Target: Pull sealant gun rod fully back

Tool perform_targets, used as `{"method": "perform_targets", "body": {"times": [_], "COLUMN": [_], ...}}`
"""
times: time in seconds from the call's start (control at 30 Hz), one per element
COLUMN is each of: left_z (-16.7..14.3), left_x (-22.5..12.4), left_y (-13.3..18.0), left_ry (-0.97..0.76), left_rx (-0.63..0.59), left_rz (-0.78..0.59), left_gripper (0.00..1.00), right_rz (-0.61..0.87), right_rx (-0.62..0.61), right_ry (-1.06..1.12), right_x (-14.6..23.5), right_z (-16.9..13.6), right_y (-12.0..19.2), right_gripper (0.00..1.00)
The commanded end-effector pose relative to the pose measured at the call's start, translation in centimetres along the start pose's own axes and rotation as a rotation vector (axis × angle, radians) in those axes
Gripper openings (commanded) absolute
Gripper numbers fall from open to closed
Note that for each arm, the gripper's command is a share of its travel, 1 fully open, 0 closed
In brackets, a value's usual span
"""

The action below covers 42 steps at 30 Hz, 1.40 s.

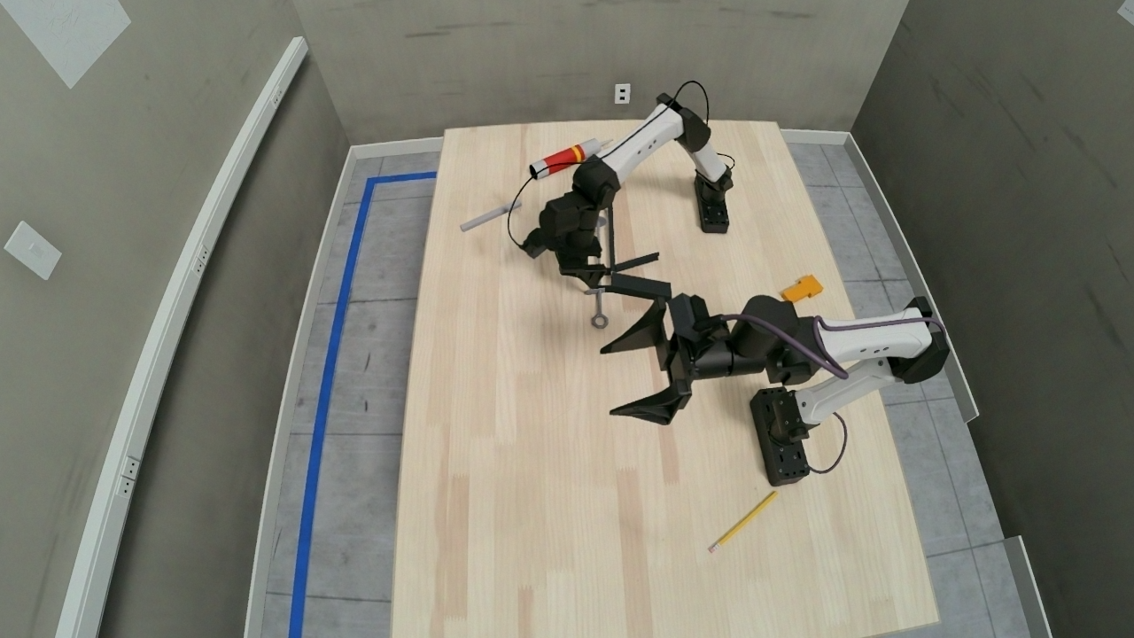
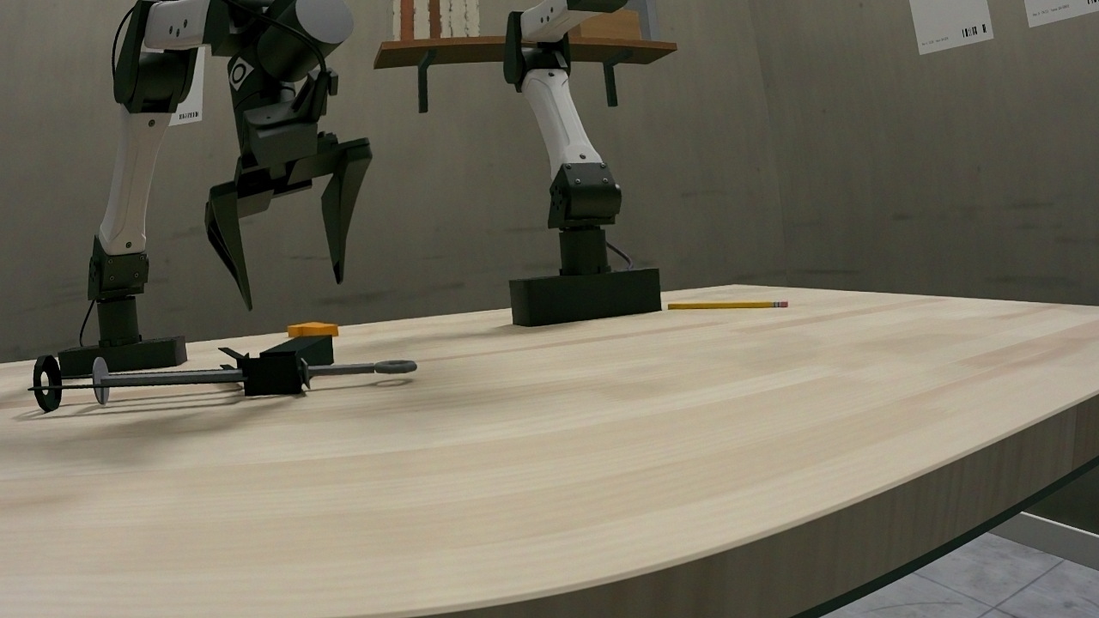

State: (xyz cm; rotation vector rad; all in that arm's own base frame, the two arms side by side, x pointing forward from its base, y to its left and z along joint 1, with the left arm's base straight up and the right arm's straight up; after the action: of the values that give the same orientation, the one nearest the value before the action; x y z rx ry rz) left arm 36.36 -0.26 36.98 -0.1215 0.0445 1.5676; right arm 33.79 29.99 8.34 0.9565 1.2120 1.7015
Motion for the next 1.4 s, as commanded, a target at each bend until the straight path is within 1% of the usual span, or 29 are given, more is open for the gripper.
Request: {"method": "perform_targets", "body": {"times": [0.0,0.23,0.3,0.4,0.5,0.57,0.6,0.8,1.1,1.17,1.33,1.37], "left_z": [-2.4,-3.0,-3.0,-3.3,-3.7,-3.9,-4.0,-4.5,-4.7,-4.7,-4.7,-4.7], "left_x": [-0.1,-0.7,-0.7,-1.0,-1.3,-1.4,-1.5,-1.8,-2.0,-2.0,-2.0,-2.0], "left_y": [-0.1,-0.2,-0.2,-0.2,-0.2,-0.2,-0.2,-0.2,-0.2,-0.2,-0.2,-0.2], "left_ry": [-0.004,-0.004,-0.004,-0.004,-0.004,-0.004,-0.004,-0.004,-0.004,-0.004,-0.004,-0.004], "left_rx": [0.064,0.054,0.054,0.051,0.051,0.051,0.051,0.051,0.051,0.051,0.051,0.051], "left_rz": [0.009,0.008,0.008,0.008,0.008,0.008,0.008,0.008,0.008,0.008,0.006,0.006], "left_gripper": [1.0,1.0,1.0,1.0,1.0,1.0,1.0,1.0,1.0,1.0,1.0,1.0], "right_rz": [-0.051,-0.127,-0.127,-0.171,-0.169,-0.171,-0.158,-0.164,-0.159,-0.147,-0.147,-0.147], "right_rx": [0.198,0.307,0.307,0.36,0.362,0.378,0.346,0.362,0.35,0.322,0.322,0.322], "right_ry": [-0.089,-0.217,-0.217,-0.267,-0.278,-0.269,-0.267,-0.264,-0.263,-0.262,-0.262,-0.262], "right_x": [-0.9,-1.7,-1.7,-2.4,-2.5,-2.6,-2.4,-2.5,-2.6,-2.4,-2.5,-2.5], "right_z": [-1.6,-1.5,-1.5,-1.8,-1.8,-2.2,-1.6,-2.4,-2.7,-2.4,-2.6,-2.6], "right_y": [-0.3,-1.5,-1.5,-2.6,-3.7,-3.7,-2.9,-3.9,-5.0,-4.1,-4.4,-4.4], "right_gripper": [0.93,0.93,0.93,0.93,0.93,0.93,0.93,0.93,0.93,0.93,0.93,0.84]}}
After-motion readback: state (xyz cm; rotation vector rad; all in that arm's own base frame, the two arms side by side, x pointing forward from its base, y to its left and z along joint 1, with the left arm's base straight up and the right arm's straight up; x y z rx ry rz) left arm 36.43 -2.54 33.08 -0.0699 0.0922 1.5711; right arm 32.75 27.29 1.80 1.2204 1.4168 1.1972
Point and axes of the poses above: on each arm, the point where the finger pads meet when closed, its own y axis back along the fingers, its own x axis across the jaws, z = x × y, the point moved 2 cm from there along y, back along the fingers, and after that the axes turned 6 degrees about y, right-handed, at the moved point
